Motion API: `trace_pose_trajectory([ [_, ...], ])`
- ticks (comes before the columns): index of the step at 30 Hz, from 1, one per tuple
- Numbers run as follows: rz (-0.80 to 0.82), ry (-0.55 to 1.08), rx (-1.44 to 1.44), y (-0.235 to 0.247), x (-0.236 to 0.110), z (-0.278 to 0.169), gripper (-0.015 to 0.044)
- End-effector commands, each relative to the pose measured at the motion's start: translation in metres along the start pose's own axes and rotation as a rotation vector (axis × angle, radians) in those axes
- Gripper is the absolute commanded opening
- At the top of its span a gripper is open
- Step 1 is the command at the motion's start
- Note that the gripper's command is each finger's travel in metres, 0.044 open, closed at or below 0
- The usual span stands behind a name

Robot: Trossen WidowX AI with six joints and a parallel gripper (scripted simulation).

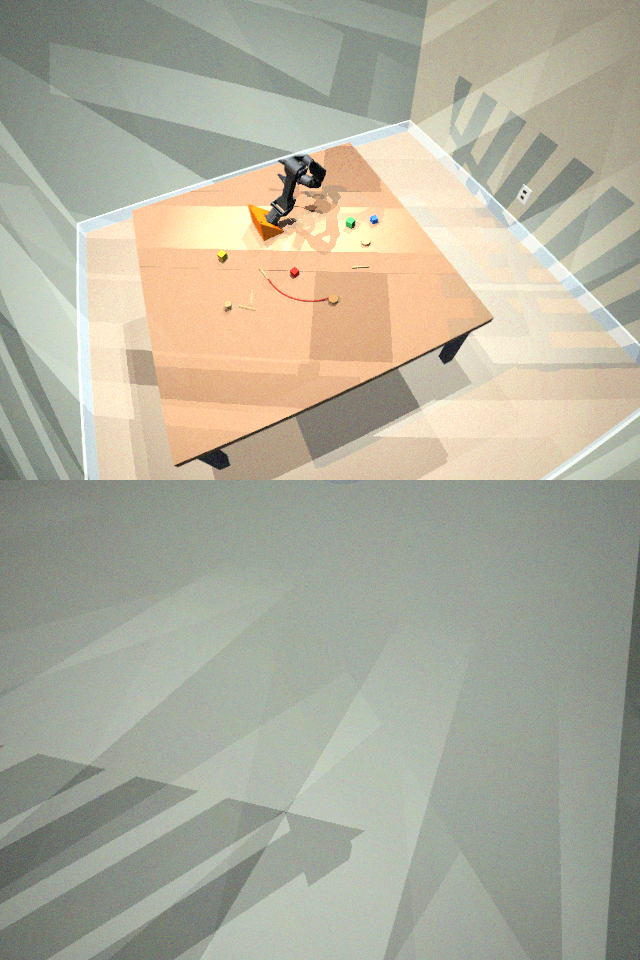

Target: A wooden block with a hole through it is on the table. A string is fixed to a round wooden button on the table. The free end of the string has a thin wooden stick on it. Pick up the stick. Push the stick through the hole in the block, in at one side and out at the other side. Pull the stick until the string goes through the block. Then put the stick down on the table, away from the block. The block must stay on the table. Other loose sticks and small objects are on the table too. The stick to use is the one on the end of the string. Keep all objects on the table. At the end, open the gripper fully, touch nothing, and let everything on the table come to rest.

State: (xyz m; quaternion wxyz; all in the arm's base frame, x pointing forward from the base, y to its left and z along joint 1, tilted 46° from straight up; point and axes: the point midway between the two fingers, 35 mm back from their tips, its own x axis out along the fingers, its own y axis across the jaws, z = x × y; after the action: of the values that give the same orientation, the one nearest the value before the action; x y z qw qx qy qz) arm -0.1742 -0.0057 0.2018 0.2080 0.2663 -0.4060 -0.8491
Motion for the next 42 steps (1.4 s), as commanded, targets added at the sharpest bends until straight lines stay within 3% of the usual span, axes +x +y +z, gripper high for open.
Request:
trace_pose_trajectory([
  [1,0.000,0.000,0.000,0.000,0.000,0.000,0.0426],
  [6,-0.057,-0.041,-0.030,-0.008,-0.007,0.009,0.0440],
  [12,-0.326,-0.200,-0.139,-0.039,-0.049,0.045,0.0440],
  [26,-1.116,-0.457,-0.220,-0.074,-0.224,0.082,0.0440],
  [39,-1.676,-0.528,-0.030,-0.051,-0.381,0.018,0.0440],
  [42,-1.693,-0.496,0.032,-0.060,-0.399,-0.011,0.0440],
])
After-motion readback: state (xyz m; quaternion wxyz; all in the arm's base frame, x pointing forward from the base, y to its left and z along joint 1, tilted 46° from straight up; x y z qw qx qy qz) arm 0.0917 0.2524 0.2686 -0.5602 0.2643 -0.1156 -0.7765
